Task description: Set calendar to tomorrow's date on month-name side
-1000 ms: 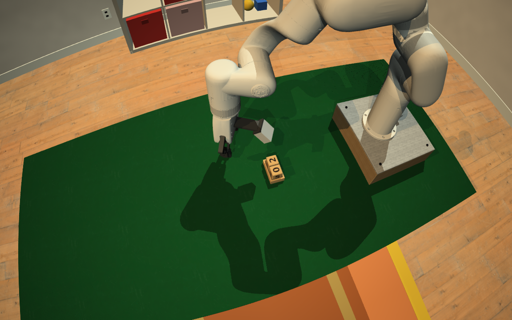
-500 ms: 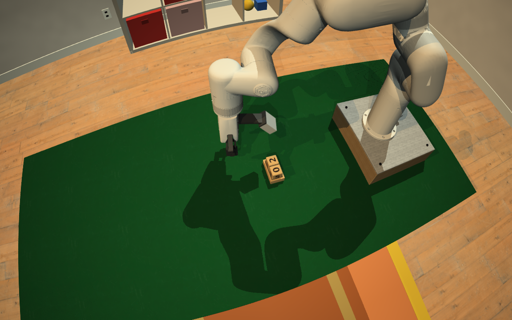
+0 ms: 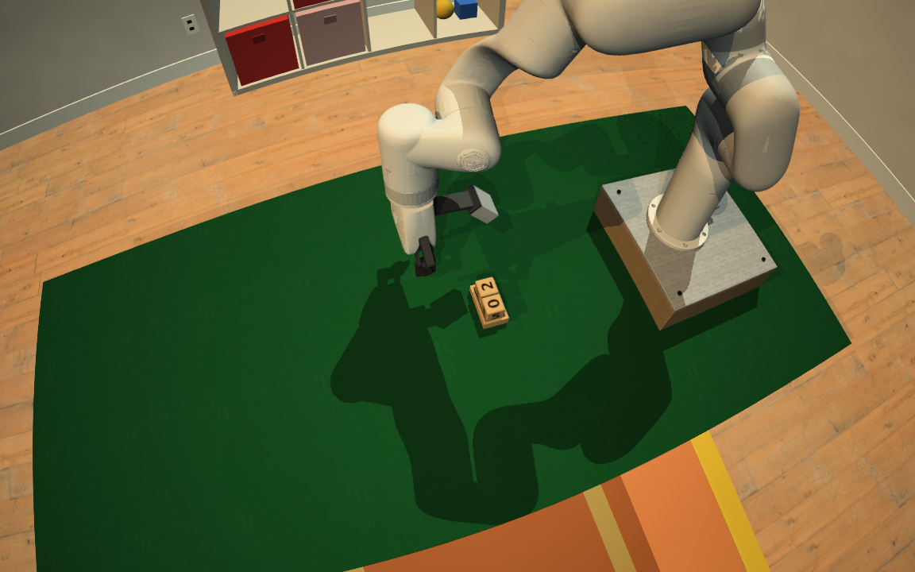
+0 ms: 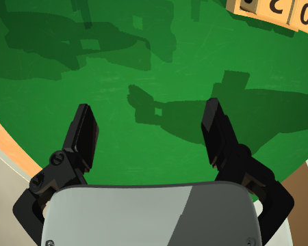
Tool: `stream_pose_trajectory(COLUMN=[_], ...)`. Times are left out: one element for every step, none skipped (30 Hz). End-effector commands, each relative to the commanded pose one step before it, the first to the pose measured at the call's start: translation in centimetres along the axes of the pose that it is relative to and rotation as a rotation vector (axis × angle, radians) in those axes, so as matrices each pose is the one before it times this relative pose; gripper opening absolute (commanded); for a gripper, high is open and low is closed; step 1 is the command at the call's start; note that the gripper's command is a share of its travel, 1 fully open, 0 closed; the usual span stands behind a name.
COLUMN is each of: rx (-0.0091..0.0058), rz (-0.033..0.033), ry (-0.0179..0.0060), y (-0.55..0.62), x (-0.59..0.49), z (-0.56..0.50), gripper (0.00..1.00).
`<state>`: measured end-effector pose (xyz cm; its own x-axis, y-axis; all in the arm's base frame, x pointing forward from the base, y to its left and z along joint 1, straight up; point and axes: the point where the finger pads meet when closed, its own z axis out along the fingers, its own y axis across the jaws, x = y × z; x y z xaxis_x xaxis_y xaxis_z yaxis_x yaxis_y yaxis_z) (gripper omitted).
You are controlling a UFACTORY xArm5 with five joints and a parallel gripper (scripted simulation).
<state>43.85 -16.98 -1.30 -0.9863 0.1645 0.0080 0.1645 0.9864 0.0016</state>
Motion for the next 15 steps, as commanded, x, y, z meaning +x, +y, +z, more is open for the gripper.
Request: stream_pose_trajectory(rx=[0.00096,0.0,0.0,0.0,0.0,0.0,0.0,0.0,0.0,0.0,0.0,0.0,0.0,0.0,0.0], rz=[-0.01278,-0.00001,0.0,0.0,0.0,0.0,0.0,0.0,0.0,0.0,0.0,0.0,0.0,0.0,0.0], ry=[-0.00461,-0.00001,0.0,0.0,0.0,0.0,0.0,0.0,0.0,0.0,0.0,0.0,0.0,0.0,0.0], y=[-0.101,0.001,-0.001,-0.001,-0.001,-0.001,0.0,0.0,-0.001,-0.001,-0.001,-0.001,0.0,0.0,0.0], x=[-0.03,0.007,0.0,0.002,0.004,0.0,0.0,0.0,0.002,0.002,0.0,0.001,0.001,0.001,0.001], z=[0.426,0.239,0.264,0.287,0.299,0.294,0.0,0.0,0.283,0.259,0.225,0.186,0.142,0.098,0.056], gripper=[1.0,1.0,1.0,1.0,1.0,1.0,1.0,1.0,1.0,1.0,1.0,1.0,1.0,1.0,1.0])
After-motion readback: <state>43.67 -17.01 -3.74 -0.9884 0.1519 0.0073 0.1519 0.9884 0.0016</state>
